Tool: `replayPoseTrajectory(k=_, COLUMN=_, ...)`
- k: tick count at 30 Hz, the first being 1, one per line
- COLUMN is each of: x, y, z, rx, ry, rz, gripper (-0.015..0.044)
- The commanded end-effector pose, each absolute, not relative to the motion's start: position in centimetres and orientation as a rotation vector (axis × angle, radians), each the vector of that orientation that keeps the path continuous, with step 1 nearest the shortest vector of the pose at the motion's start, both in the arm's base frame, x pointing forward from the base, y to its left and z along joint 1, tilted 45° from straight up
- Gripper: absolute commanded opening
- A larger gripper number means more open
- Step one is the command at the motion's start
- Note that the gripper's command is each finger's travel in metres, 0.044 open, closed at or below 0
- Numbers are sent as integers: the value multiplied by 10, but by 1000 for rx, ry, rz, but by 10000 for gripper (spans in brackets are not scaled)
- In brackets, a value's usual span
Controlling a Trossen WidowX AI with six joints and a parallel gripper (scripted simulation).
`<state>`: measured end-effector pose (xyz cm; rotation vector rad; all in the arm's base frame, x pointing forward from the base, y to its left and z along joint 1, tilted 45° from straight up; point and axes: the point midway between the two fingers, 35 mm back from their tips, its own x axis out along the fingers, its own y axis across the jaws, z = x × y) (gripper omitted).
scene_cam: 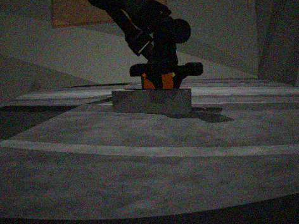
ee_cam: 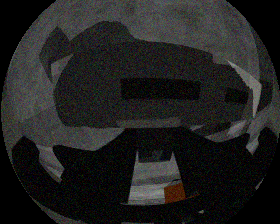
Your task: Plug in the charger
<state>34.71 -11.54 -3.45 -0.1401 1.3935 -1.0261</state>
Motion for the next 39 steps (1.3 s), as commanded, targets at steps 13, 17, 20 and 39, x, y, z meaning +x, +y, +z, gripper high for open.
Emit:
replayPoseTrajectory(k=13, x=347, y=-115, z=-35, rx=-140, ry=1394, rz=-1026, gripper=0)
replayPoseTrajectory(k=17, x=347, y=-115, z=-35, rx=-140, ry=1394, rz=-1026, gripper=0)
replayPoseTrajectory(k=20, x=347, y=-115, z=-35, rx=-140, ry=1394, rz=-1026, gripper=0)
replayPoseTrajectory(k=39, x=347, y=-115, z=-35, rx=-140, ry=1394, rz=-1026, gripper=440)
